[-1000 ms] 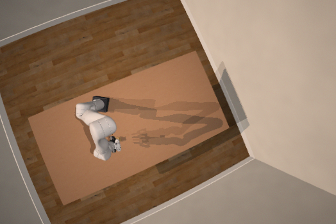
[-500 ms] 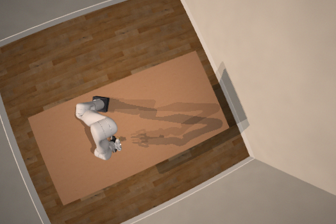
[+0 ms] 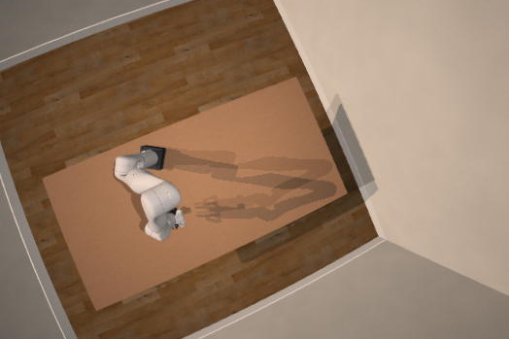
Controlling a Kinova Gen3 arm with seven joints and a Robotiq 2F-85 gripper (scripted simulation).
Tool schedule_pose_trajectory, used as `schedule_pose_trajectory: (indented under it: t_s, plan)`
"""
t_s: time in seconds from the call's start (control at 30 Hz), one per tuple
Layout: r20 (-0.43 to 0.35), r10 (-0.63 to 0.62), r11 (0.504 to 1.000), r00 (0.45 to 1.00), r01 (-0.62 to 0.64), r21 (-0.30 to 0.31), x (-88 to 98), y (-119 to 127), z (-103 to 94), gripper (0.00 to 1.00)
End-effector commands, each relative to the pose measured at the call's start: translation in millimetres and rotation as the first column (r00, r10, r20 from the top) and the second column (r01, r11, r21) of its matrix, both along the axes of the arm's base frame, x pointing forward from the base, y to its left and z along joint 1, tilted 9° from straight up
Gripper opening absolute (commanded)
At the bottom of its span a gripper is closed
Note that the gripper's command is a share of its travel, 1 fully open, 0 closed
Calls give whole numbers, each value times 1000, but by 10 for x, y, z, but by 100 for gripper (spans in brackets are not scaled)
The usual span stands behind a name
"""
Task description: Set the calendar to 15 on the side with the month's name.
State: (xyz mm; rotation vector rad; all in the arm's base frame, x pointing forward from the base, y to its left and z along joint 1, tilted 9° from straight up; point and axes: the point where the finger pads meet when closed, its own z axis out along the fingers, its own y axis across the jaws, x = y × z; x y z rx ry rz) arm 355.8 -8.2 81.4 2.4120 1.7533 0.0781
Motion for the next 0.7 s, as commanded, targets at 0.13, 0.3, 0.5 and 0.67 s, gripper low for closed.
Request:
schedule_pose_trajectory:
  t_s: [0.13, 0.3, 0.5, 0.67]
  plan:
    - [-4, -7, 1000, 1000, 7, -3, 0, -39, -102, 48]
    - [-4, -7, 1000, 1000, 7, -3, 7, -43, -162, 48]
    - [-4, -7, 1000, 1000, 7, -3, 12, -46, -198, 48]
    - [-4, -7, 1000, 1000, 7, -3, 15, -48, -225, 48]
